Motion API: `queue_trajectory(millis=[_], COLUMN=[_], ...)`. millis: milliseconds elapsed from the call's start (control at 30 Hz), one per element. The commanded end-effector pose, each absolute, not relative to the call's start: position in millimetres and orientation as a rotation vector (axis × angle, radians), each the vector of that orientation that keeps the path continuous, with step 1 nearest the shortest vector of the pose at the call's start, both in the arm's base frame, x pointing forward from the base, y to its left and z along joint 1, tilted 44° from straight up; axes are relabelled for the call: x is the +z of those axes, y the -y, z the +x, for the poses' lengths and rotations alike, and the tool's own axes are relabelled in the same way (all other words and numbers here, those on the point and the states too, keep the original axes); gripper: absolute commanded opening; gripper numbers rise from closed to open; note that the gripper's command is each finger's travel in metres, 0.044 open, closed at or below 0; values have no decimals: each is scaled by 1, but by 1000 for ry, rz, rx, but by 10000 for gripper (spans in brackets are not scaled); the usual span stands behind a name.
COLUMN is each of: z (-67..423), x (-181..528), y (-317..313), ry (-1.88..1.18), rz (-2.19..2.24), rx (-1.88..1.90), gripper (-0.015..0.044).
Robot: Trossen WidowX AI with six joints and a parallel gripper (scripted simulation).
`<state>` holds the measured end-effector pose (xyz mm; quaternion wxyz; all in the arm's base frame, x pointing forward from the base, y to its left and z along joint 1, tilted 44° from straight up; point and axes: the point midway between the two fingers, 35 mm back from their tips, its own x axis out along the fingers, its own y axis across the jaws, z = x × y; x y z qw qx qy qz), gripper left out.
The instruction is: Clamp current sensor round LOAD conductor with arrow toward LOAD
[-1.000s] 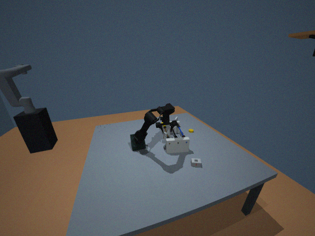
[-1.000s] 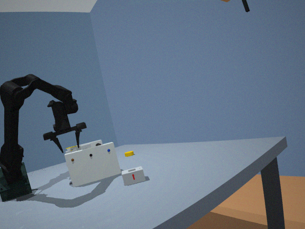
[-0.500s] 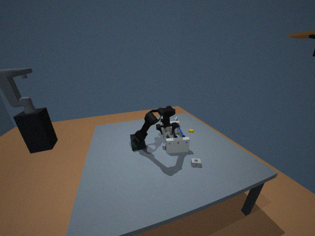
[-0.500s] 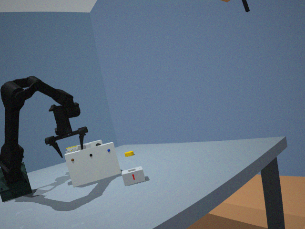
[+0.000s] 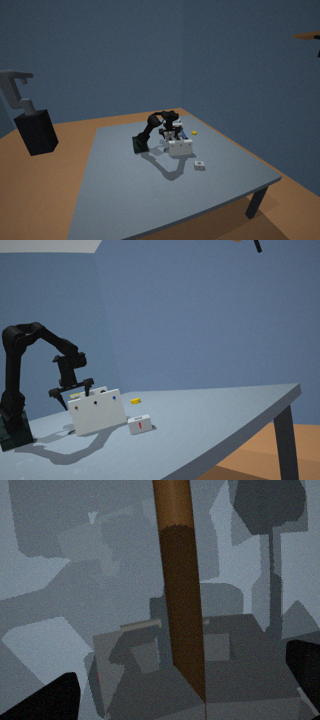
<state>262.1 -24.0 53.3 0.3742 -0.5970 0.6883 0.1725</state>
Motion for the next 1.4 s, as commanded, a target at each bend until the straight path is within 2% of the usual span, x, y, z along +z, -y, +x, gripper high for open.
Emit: queue_trajectory(millis=[0,200,267,1200,1367], z=[261,260,262,262,262], x=[49,43,46,46,47], y=[29,35,32,32,30], ry=[-1769,-1769,-1763,-1763,-1708], rz=[-1533,-1534,-1529,-1529,-1585], rx=[443,442,440,440,411], gripper=[440,440,387,201,70])
